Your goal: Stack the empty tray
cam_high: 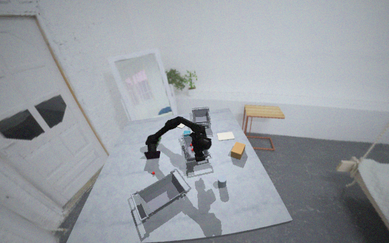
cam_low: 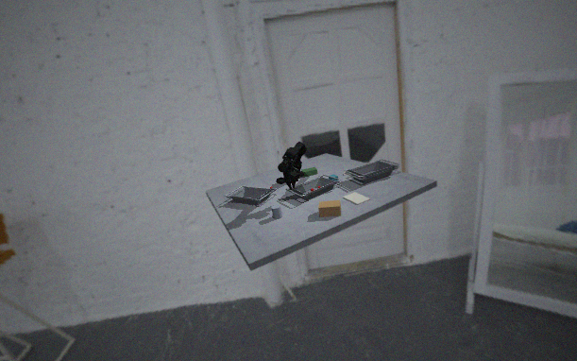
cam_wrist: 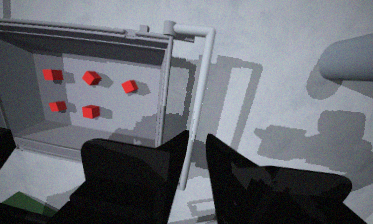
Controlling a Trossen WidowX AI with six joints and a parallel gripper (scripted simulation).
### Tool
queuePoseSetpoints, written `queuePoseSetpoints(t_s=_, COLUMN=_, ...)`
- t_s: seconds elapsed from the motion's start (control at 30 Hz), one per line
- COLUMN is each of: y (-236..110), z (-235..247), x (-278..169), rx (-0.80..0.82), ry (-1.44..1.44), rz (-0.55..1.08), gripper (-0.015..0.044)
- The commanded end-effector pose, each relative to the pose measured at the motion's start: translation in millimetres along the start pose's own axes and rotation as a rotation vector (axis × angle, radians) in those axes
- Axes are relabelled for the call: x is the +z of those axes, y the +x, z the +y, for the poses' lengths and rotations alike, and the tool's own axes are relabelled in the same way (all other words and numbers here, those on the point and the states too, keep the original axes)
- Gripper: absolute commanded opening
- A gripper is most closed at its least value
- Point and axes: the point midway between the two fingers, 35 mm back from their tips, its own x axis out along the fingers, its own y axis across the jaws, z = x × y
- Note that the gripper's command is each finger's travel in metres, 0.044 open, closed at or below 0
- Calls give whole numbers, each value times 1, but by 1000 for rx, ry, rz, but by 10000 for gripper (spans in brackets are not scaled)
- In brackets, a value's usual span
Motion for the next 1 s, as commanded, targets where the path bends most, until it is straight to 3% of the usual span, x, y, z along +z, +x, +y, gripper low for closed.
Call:
queuePoseSetpoints(t_s=0.0, y=12, z=2, x=1, rx=3, ry=3, rz=4, gripper=85)
queuePoseSetpoints(t_s=0.53, y=50, z=3, x=0, rx=5, ry=2, rz=3, gripper=85)
queuePoseSetpoints(t_s=0.97, y=18, z=27, x=0, rx=6, ry=3, rz=4, gripper=85)
